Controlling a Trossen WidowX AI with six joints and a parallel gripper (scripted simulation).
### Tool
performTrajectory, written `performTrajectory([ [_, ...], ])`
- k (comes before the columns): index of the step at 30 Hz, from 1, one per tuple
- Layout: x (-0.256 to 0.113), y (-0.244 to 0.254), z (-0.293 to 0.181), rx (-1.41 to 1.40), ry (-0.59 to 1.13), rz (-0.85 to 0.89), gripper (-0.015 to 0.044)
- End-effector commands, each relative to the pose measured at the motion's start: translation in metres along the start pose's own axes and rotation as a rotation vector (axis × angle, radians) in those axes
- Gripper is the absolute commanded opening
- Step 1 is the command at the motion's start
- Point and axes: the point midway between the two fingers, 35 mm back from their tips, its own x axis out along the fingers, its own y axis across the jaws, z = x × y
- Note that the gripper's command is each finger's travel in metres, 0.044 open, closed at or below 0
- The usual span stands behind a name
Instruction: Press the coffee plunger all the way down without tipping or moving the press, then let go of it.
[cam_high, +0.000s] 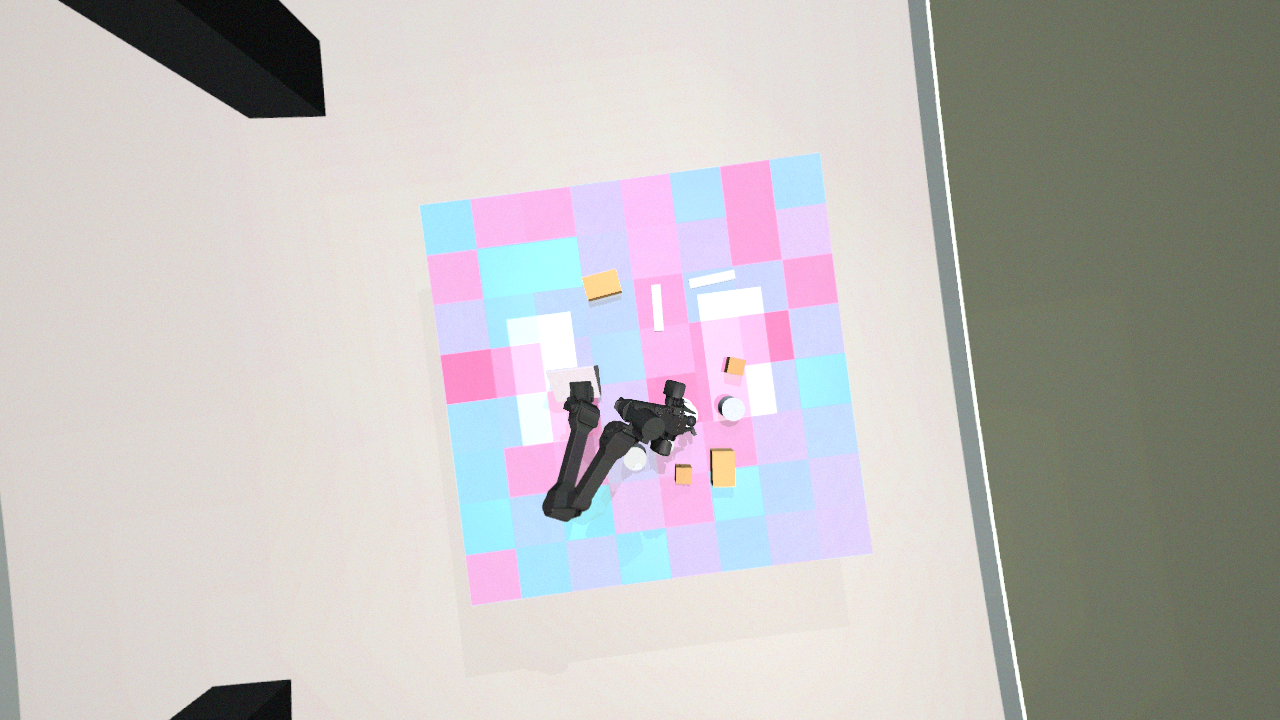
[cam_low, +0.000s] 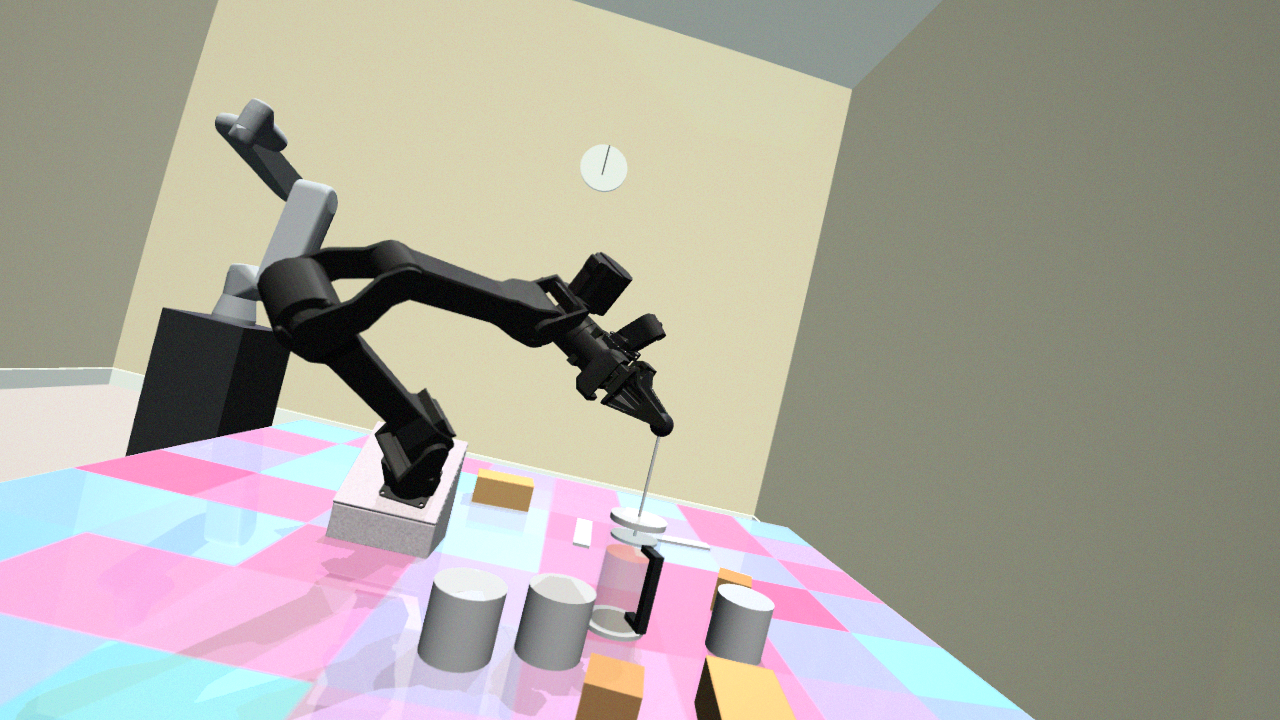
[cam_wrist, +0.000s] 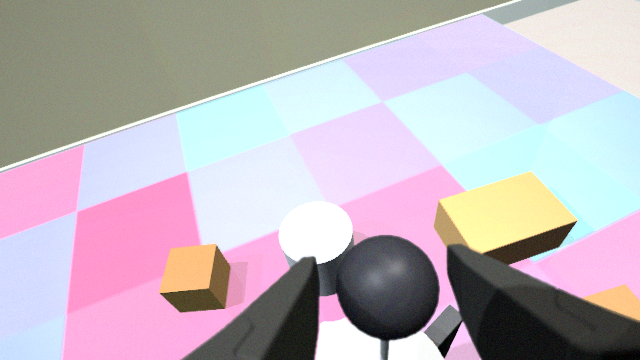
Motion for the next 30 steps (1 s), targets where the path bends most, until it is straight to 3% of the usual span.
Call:
performTrajectory([
  [1,0.000,-0.001,0.000,0.000,-0.002,0.003,0.0121],
  [30,0.018,0.005,-0.023,0.004,0.010,0.010,0.0121],
])
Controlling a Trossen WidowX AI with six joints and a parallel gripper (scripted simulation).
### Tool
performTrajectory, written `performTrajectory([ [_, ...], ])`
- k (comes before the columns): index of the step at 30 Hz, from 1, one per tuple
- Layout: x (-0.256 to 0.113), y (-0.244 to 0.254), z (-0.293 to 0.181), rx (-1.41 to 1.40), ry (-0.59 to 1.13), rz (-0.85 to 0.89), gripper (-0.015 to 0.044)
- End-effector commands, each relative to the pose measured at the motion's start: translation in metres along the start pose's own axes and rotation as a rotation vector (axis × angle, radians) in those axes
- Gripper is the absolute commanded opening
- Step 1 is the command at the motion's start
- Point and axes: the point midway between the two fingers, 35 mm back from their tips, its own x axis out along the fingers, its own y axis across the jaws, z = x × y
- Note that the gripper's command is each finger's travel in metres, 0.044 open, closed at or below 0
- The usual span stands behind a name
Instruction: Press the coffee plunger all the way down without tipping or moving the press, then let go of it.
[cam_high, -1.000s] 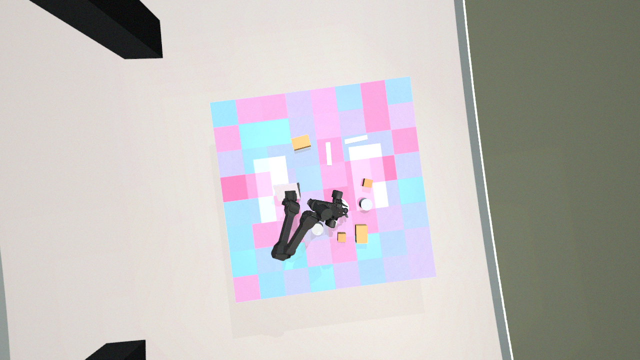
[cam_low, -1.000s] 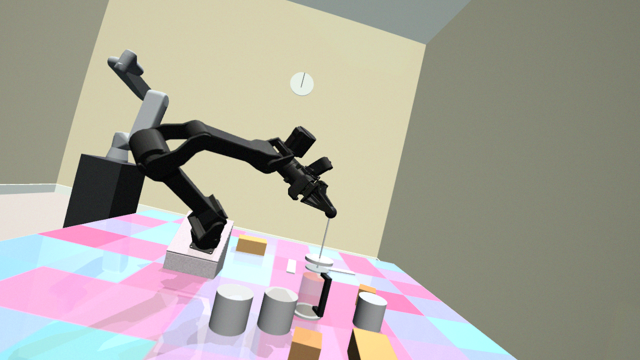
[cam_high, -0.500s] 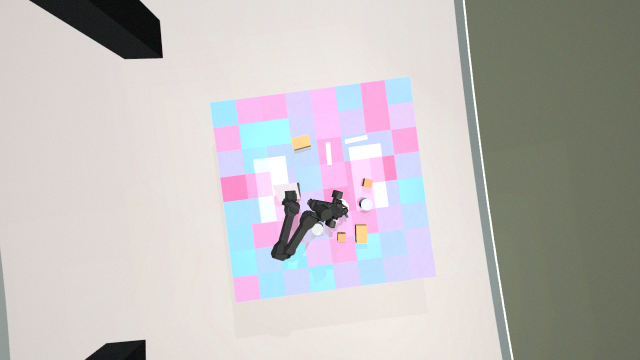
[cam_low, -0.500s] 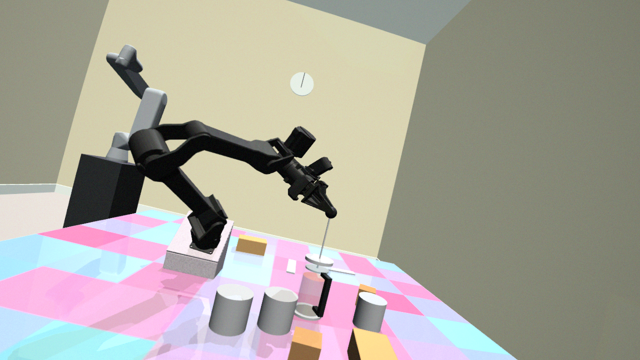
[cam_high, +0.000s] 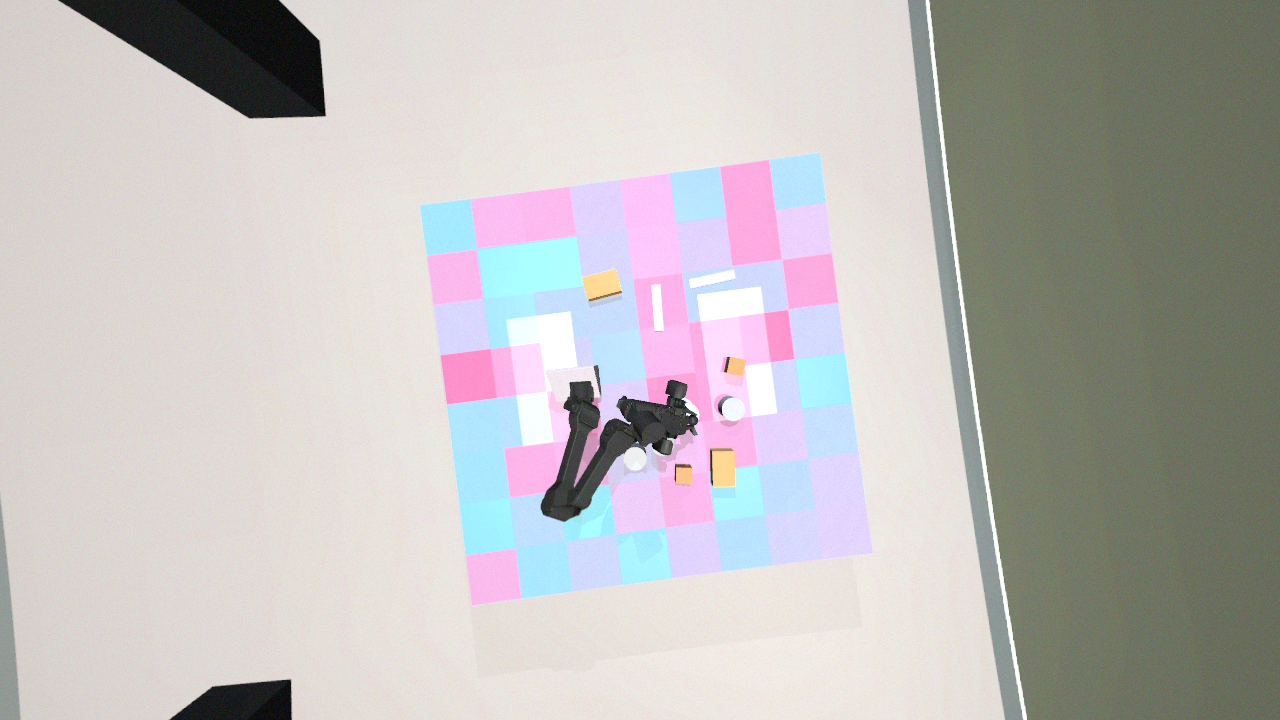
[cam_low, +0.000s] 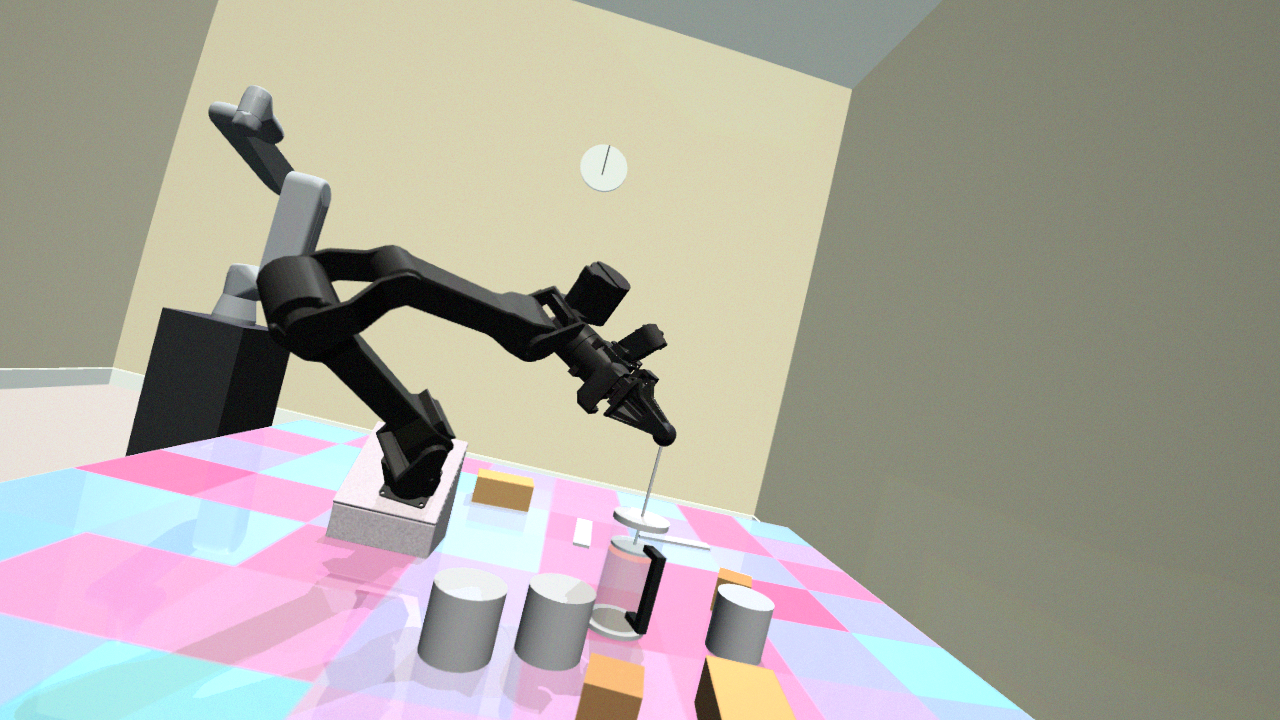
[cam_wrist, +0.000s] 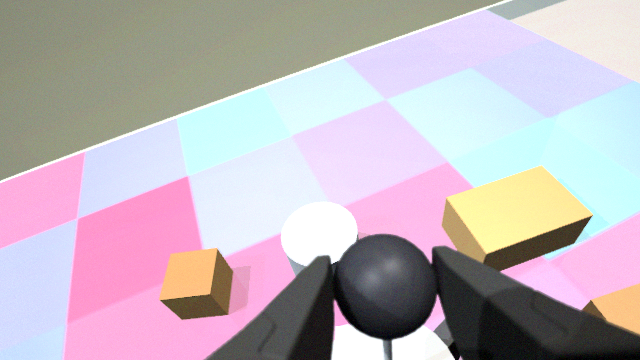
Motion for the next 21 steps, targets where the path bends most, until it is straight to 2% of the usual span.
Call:
performTrajectory([
  [1,0.008,0.003,-0.016,-0.017,0.018,0.004,0.0121],
  [21,0.027,0.005,-0.042,-0.017,0.018,0.005,0.0121],
])
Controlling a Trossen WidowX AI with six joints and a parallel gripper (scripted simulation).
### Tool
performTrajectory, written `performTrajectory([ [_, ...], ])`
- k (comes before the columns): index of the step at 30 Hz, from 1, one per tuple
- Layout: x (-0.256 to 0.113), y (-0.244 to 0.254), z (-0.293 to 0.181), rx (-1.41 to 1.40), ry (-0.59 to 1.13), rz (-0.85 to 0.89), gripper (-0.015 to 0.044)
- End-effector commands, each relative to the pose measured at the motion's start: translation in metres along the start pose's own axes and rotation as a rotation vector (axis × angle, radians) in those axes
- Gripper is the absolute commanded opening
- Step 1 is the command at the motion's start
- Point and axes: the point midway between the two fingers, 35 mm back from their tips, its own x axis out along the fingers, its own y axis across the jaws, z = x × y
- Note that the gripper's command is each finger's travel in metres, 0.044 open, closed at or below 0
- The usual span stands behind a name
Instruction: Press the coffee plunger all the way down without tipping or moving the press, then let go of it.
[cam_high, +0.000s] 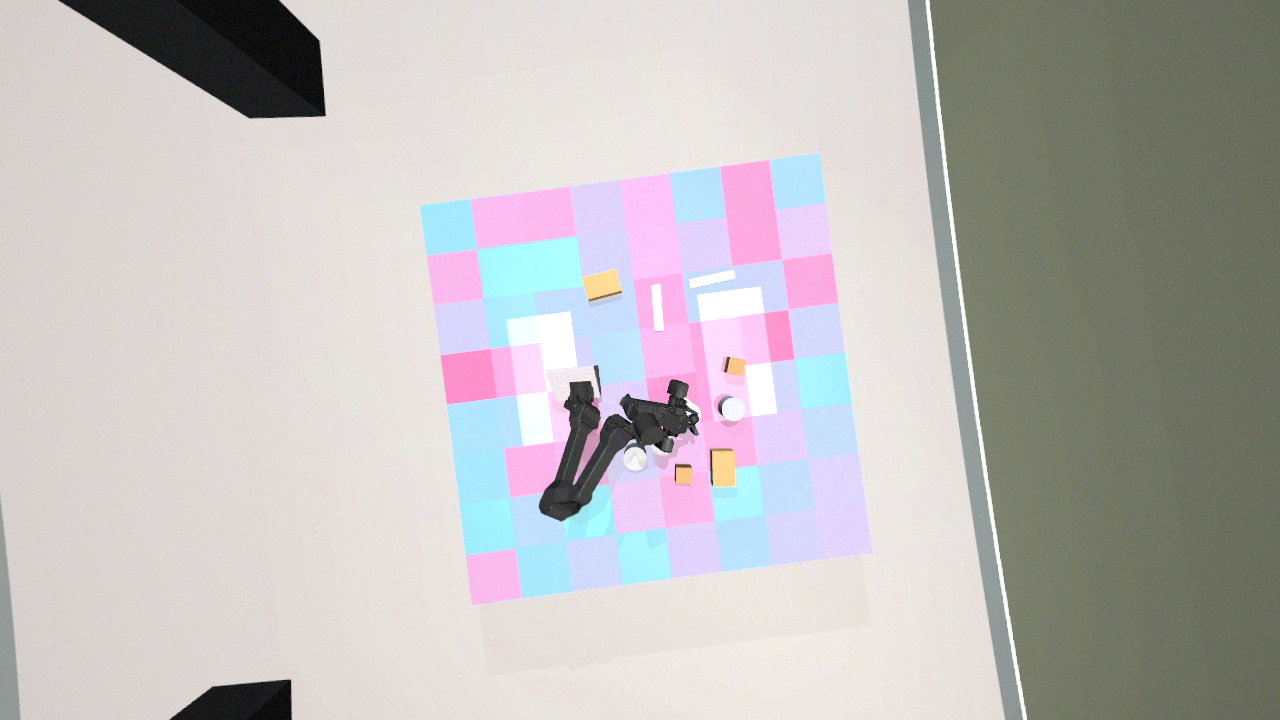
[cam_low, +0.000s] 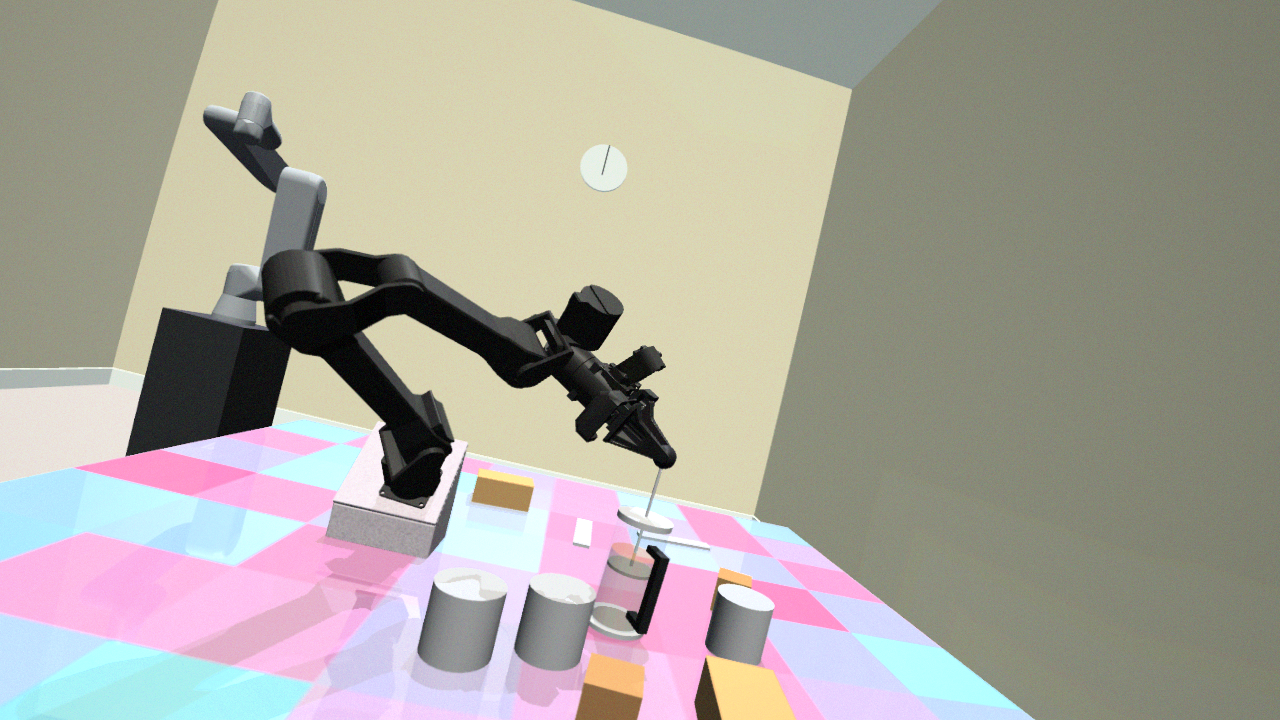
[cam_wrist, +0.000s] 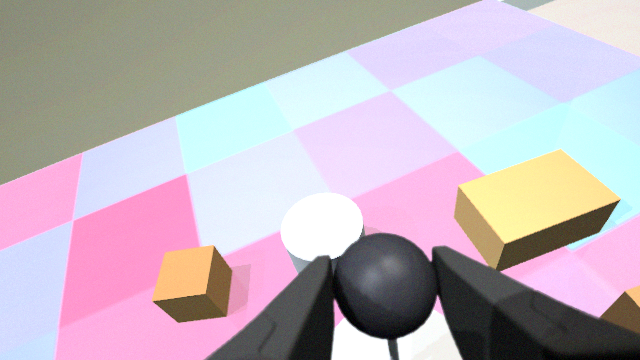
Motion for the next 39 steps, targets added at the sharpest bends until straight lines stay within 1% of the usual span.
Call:
performTrajectory([
  [1,0.009,0.003,-0.022,-0.044,0.033,-0.006,0.0121],
  [17,0.026,-0.002,-0.041,-0.048,0.020,-0.014,0.0121],
  [39,0.032,-0.001,-0.036,-0.048,0.018,-0.016,0.0121],
])
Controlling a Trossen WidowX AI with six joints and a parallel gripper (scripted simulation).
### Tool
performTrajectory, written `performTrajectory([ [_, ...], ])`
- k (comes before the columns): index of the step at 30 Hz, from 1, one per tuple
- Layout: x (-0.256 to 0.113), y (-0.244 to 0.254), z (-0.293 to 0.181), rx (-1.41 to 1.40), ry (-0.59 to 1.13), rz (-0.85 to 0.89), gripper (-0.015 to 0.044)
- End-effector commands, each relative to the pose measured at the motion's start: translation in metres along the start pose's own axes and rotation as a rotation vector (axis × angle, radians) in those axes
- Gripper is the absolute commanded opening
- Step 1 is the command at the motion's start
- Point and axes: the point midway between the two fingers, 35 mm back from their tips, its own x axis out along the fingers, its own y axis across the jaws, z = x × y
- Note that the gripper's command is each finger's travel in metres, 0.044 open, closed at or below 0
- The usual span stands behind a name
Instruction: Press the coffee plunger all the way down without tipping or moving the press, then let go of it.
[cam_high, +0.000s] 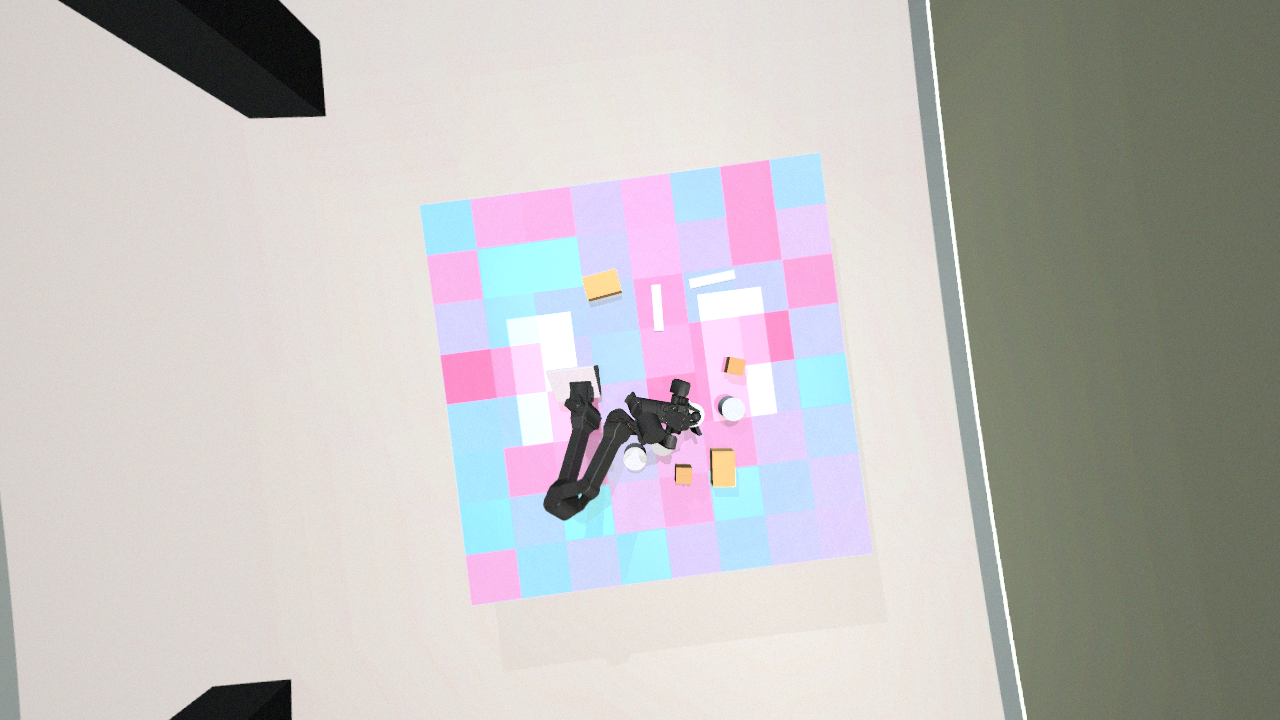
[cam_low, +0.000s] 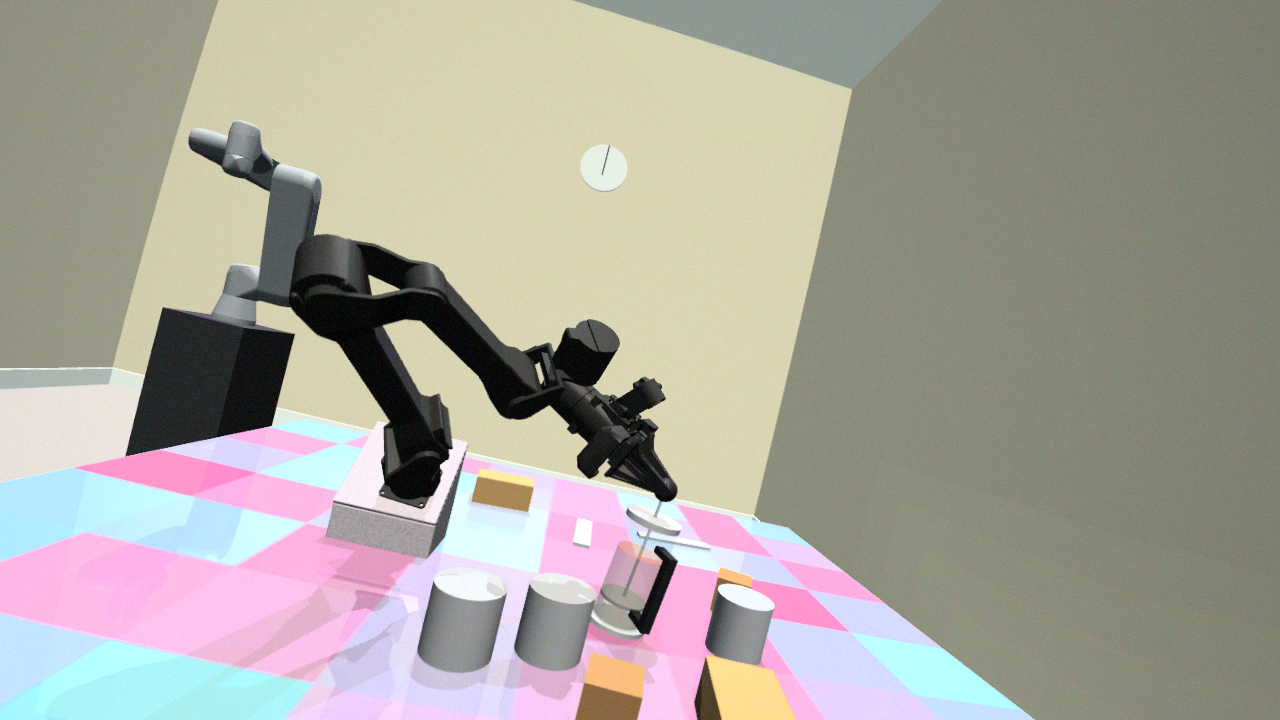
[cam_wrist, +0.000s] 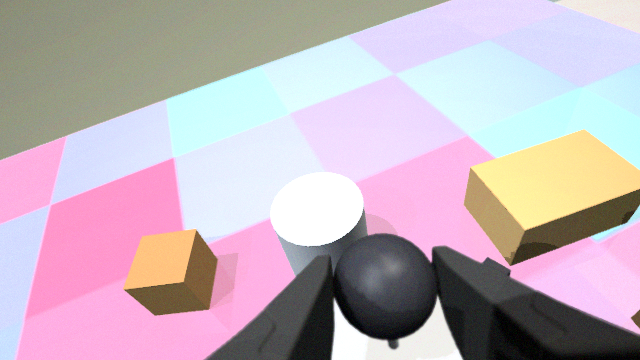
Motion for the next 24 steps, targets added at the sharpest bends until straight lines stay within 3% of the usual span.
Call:
performTrajectory([
  [1,0.0039,-0.0001,-0.0082,-0.036,0.030,-0.018,0.0121],
  [24,0.0051,0.0025,-0.0066,-0.036,0.030,-0.019,0.0121],
])
